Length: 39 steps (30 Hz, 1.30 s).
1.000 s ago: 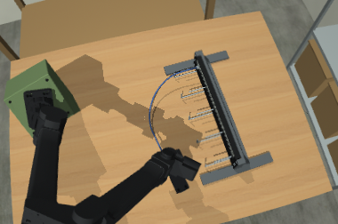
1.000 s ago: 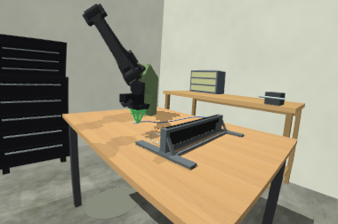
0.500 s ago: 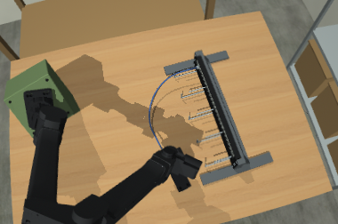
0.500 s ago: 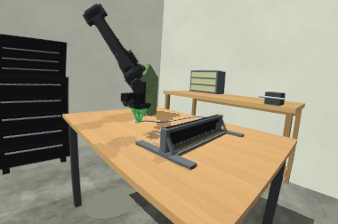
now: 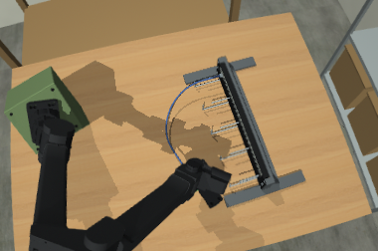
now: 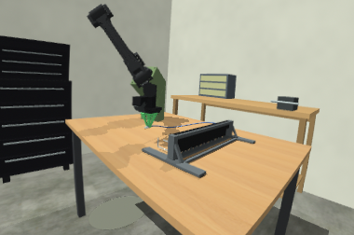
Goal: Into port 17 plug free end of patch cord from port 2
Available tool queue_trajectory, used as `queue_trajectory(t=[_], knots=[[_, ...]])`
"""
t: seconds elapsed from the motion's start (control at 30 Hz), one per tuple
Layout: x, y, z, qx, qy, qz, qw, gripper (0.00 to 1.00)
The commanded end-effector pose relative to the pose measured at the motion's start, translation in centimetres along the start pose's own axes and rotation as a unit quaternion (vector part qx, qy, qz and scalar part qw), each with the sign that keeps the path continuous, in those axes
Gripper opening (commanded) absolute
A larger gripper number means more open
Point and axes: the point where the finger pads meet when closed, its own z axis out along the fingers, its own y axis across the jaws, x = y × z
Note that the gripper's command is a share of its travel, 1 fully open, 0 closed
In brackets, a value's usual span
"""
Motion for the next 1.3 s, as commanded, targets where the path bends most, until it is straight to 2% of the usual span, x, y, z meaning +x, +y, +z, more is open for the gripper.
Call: queue_trajectory(t=[0.0, 0.33, 0.53, 0.73, 0.8, 1.27], knots=[[0.8, 1.8, -0.2, -0.006, 0.005, -0.058, 0.998, 0.0], [1.4, 3.9, -0.8, -0.006, 0.005, -0.15, 0.989, 0.0], [2.0, 5.8, -1.4, -0.007, 0.005, -0.228, 0.974, 0.0], [2.6, 7.7, -2.0, -0.007, 0.004, -0.307, 0.952, 0.0], [2.6, 7.7, -2.0, -0.007, 0.004, -0.307, 0.952, 0.0], [3.8, 11.9, -3.4, -0.007, 0.002, -0.47, 0.883, 0.0]])
